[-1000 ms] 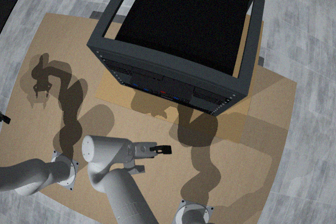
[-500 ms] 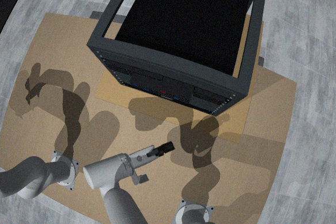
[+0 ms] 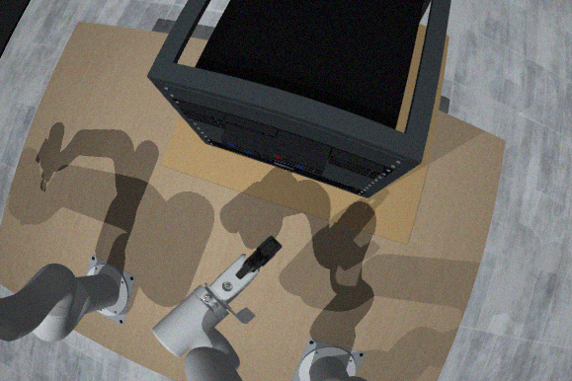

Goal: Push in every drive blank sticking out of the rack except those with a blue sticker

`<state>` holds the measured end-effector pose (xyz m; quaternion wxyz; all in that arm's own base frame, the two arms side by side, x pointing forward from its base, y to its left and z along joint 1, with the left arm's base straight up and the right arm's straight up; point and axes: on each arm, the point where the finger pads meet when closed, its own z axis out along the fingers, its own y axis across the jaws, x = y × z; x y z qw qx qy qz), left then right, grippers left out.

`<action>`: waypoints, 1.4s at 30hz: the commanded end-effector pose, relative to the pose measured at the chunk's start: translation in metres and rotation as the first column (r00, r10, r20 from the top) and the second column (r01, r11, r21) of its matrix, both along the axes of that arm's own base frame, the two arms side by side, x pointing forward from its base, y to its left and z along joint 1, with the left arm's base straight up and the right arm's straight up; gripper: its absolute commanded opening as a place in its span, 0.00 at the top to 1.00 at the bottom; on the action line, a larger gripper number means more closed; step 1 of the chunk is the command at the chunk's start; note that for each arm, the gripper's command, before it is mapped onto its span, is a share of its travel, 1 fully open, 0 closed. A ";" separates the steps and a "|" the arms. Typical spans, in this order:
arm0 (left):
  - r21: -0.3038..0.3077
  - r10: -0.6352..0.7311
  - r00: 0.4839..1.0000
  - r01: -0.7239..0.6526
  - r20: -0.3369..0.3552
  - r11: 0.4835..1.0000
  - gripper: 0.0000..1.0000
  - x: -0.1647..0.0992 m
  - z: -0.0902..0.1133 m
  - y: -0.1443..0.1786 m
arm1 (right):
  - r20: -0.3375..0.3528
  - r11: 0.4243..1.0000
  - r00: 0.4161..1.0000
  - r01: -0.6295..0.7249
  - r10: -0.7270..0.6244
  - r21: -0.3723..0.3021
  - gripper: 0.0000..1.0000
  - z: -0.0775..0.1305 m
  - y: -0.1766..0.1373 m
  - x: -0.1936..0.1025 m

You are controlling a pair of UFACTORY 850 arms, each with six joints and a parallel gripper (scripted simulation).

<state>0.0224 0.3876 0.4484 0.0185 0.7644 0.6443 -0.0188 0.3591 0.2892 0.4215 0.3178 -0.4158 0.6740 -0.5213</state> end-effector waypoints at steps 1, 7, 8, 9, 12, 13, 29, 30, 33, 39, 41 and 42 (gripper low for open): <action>0.032 0.111 0.994 -0.111 0.001 0.993 0.00 -0.018 0.012 0.003 | 0.077 0.992 0.990 -0.119 0.121 -0.028 0.00 0.010 0.013 -0.002; 0.049 0.174 0.985 -0.174 0.004 0.983 0.00 -0.028 0.018 0.004 | 0.141 0.970 0.959 -0.238 0.244 -0.057 0.00 0.018 0.029 -0.009; 0.049 0.174 0.985 -0.174 0.004 0.983 0.00 -0.028 0.018 0.004 | 0.141 0.970 0.959 -0.238 0.244 -0.057 0.00 0.018 0.029 -0.009; 0.049 0.174 0.985 -0.174 0.004 0.983 0.00 -0.028 0.018 0.004 | 0.141 0.970 0.959 -0.238 0.244 -0.057 0.00 0.018 0.029 -0.009; 0.052 0.185 0.983 -0.185 0.005 0.981 0.00 -0.029 0.019 0.004 | 0.165 0.956 0.941 -0.286 0.294 -0.070 0.00 0.021 0.036 -0.013; 0.052 0.187 0.982 -0.187 0.005 0.981 0.00 -0.030 0.019 0.004 | 0.172 0.951 0.935 -0.301 0.309 -0.074 0.00 0.022 0.038 -0.015; 0.053 0.188 0.982 -0.188 0.005 0.981 0.00 -0.030 0.020 0.004 | 0.223 0.902 0.874 -0.418 0.431 -0.105 0.00 0.028 0.057 -0.028; 0.053 0.188 0.982 -0.188 0.005 0.981 0.00 -0.030 0.020 0.004 | 0.225 0.901 0.872 -0.421 0.434 -0.106 0.00 0.028 0.057 -0.028; 0.053 0.188 0.982 -0.188 0.005 0.981 0.00 -0.030 0.020 0.004 | 0.227 0.898 0.868 -0.427 0.441 -0.108 0.00 0.028 0.058 -0.029; 0.053 0.188 0.982 -0.188 0.005 0.981 0.00 -0.030 0.020 0.004 | 0.229 0.896 0.866 -0.431 0.445 -0.109 0.00 0.028 0.059 -0.030; 0.053 0.188 0.982 -0.188 0.005 0.981 0.00 -0.030 0.020 0.004 | 0.229 0.896 0.866 -0.431 0.445 -0.109 0.00 0.028 0.059 -0.030; 0.053 0.188 0.982 -0.188 0.005 0.981 0.00 -0.030 0.020 0.004 | 0.229 0.896 0.866 -0.431 0.445 -0.109 0.00 0.028 0.059 -0.030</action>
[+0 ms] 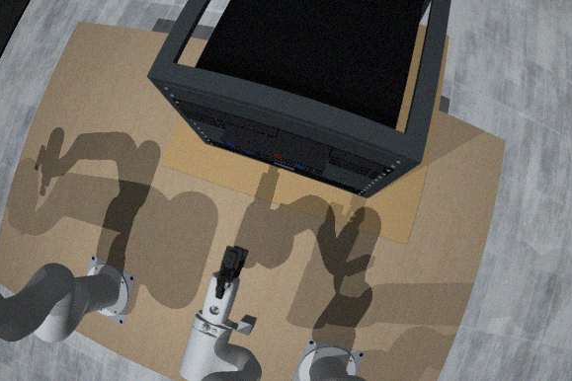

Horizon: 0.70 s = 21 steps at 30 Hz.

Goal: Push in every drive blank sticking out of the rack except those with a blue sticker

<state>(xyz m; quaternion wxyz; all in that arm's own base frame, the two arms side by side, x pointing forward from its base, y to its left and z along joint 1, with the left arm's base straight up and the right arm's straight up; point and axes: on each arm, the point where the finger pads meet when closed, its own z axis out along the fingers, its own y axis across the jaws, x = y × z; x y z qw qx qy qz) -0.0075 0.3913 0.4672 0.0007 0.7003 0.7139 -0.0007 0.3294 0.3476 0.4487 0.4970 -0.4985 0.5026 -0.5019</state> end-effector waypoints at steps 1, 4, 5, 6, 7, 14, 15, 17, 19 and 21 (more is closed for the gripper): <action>0.002 0.000 1.000 0.000 0.000 1.000 0.00 0.000 0.001 0.000 | 0.001 1.000 1.000 -0.001 0.001 0.002 0.00 0.001 0.000 0.000; 0.002 0.000 1.000 0.000 0.000 1.000 0.00 0.000 0.001 0.000 | 0.001 1.000 1.000 -0.001 0.001 0.002 0.00 0.001 0.000 0.000; 0.002 0.000 1.000 0.000 0.000 1.000 0.00 0.000 0.001 0.000 | 0.001 1.000 1.000 -0.001 0.001 0.002 0.00 0.001 0.000 0.000; 0.002 0.000 1.000 0.000 0.000 1.000 0.00 0.000 0.001 0.000 | 0.001 1.000 1.000 -0.001 0.001 0.002 0.00 0.001 0.000 0.000; 0.002 0.000 1.000 0.000 0.000 1.000 0.00 0.000 0.001 0.000 | 0.001 1.000 1.000 -0.001 0.001 0.002 0.00 0.001 0.000 0.000; 0.002 0.000 1.000 0.000 0.000 1.000 0.00 0.000 0.001 0.000 | 0.002 1.000 1.000 0.000 0.000 0.002 0.00 0.001 0.001 0.001; 0.002 0.000 1.000 0.000 0.000 1.000 0.00 0.000 0.001 0.000 | 0.002 1.000 1.000 0.000 0.000 0.002 0.00 0.001 0.001 0.002; 0.002 0.000 1.000 0.000 0.000 1.000 0.00 0.000 0.001 0.000 | 0.003 1.000 1.000 0.000 0.000 0.002 0.00 0.001 0.001 0.004; 0.002 0.000 1.000 0.000 0.000 1.000 0.00 0.000 0.001 0.000 | 0.003 1.000 1.000 0.000 0.000 0.002 0.00 0.000 0.001 0.005; 0.002 0.000 1.000 0.000 0.000 1.000 0.00 0.000 0.001 0.000 | 0.003 1.000 1.000 0.000 0.000 0.002 0.00 0.000 0.002 0.010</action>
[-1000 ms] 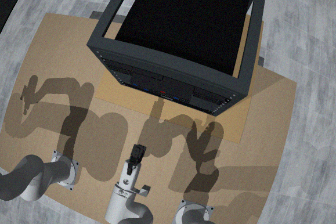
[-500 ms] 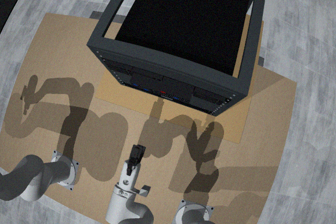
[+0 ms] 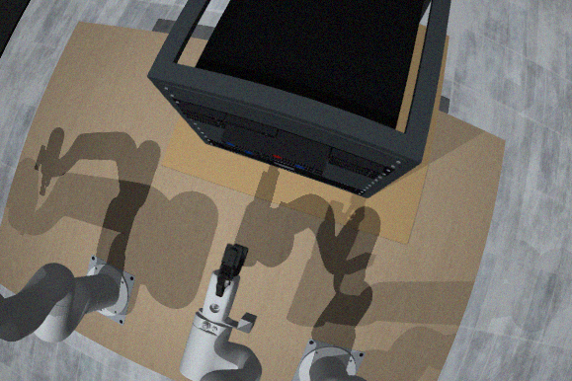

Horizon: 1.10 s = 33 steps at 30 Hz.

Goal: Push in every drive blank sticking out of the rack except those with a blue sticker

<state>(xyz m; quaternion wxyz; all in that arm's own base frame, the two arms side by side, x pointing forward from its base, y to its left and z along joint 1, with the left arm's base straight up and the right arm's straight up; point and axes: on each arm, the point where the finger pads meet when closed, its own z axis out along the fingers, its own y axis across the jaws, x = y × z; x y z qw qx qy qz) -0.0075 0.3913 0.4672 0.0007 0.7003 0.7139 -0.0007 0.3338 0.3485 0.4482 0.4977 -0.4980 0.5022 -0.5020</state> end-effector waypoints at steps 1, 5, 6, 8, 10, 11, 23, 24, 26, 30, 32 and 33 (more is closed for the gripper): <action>0.002 0.000 1.000 0.000 0.000 1.000 0.00 0.000 0.001 0.000 | 0.002 1.000 1.000 0.000 0.000 0.002 0.00 0.000 0.002 0.008; 0.002 0.000 1.000 0.000 0.000 1.000 0.00 0.000 0.001 0.000 | 0.002 1.000 1.000 0.000 0.000 0.002 0.00 -0.002 0.005 0.023; 0.002 0.000 1.000 0.000 0.000 1.000 0.00 0.000 0.001 0.000 | 0.002 1.000 1.000 0.000 0.000 0.002 0.00 -0.002 0.005 0.027; 0.002 0.000 1.000 0.000 0.000 1.000 0.00 0.000 0.001 0.000 | 0.002 1.000 1.000 0.000 0.000 0.002 0.00 -0.003 0.007 0.037; 0.002 0.000 1.000 0.000 0.000 1.000 0.00 0.000 0.001 0.000 | 0.002 1.000 1.000 0.000 0.000 0.002 0.00 -0.005 0.009 0.048; 0.002 0.000 1.000 0.000 0.000 1.000 0.00 0.000 0.001 0.000 | 0.002 1.000 1.000 0.000 0.000 0.002 0.00 -0.005 0.010 0.054; 0.002 0.000 1.000 0.000 0.000 1.000 0.00 0.000 0.001 0.000 | 0.002 1.000 1.000 0.000 0.000 0.002 0.00 -0.012 0.021 0.112; 0.002 0.000 1.000 0.000 0.000 1.000 0.00 0.000 0.001 0.000 | 0.002 1.000 1.000 0.000 0.000 0.002 0.00 -0.012 0.022 0.117; 0.002 0.000 1.000 0.000 0.000 1.000 0.00 0.000 0.001 0.000 | 0.002 1.000 1.000 0.000 0.000 0.002 0.00 -0.013 0.023 0.125; 0.002 0.000 1.000 0.000 0.000 1.000 0.00 0.000 0.001 0.000 | 0.002 1.000 1.000 0.000 0.000 0.002 0.00 -0.014 0.025 0.134; 0.002 0.000 1.000 0.000 0.000 1.000 0.00 0.000 0.001 0.000 | 0.002 1.000 1.000 0.000 0.000 0.002 0.00 -0.014 0.025 0.135; 0.002 0.000 1.000 0.000 0.000 1.000 0.00 0.000 0.001 0.000 | 0.002 1.000 1.000 0.000 0.000 0.002 0.00 -0.014 0.026 0.137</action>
